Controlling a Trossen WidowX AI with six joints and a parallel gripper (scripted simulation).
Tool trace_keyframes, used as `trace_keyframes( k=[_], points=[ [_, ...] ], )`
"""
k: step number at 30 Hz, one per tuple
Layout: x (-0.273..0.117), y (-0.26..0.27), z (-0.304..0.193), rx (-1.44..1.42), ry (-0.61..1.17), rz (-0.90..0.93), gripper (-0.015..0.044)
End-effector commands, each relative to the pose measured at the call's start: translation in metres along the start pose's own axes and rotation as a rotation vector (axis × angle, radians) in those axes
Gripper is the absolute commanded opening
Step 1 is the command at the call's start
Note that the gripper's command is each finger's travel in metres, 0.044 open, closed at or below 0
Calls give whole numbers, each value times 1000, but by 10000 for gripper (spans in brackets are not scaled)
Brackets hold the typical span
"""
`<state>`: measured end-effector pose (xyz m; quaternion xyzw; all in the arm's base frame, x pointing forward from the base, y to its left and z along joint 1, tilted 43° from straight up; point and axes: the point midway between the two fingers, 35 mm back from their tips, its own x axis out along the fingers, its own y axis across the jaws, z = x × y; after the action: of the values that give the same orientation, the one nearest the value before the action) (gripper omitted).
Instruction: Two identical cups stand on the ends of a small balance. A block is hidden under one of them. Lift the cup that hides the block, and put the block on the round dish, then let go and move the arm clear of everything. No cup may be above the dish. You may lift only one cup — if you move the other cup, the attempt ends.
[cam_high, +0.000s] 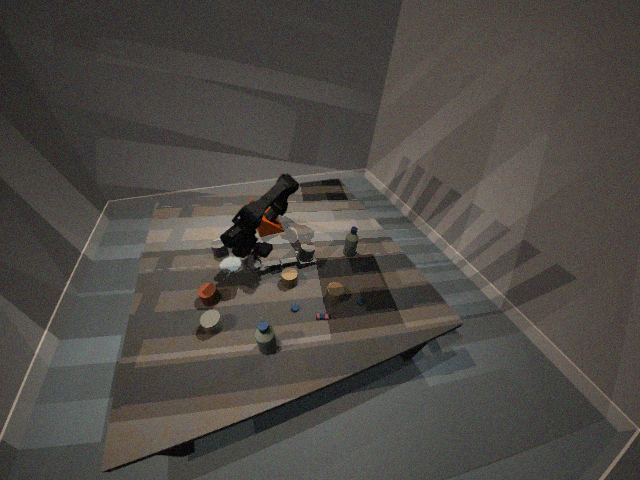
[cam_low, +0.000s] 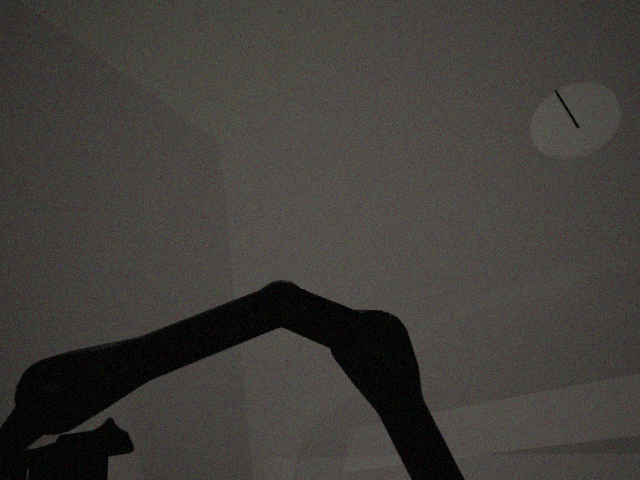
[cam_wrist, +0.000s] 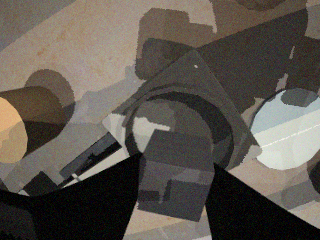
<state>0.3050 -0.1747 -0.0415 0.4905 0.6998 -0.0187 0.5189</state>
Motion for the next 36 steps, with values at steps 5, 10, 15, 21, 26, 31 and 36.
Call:
trace_keyframes(
  k=[5,10,15,21,26,31,36],
  points=[
    [-36,-1,1,-3,-7,-3,0],
    [-58,-2,-2,-3,-6,-3,0],
    [-58,-8,-1,-3,-6,-4,0],
    [-24,-62,8,-2,-10,-7,0],
    [8,-105,6,-2,-10,-9,0],
    [37,-139,-1,-2,-9,-8,0],
    [41,-140,-1,-2,-9,-8,0]
  ],
)
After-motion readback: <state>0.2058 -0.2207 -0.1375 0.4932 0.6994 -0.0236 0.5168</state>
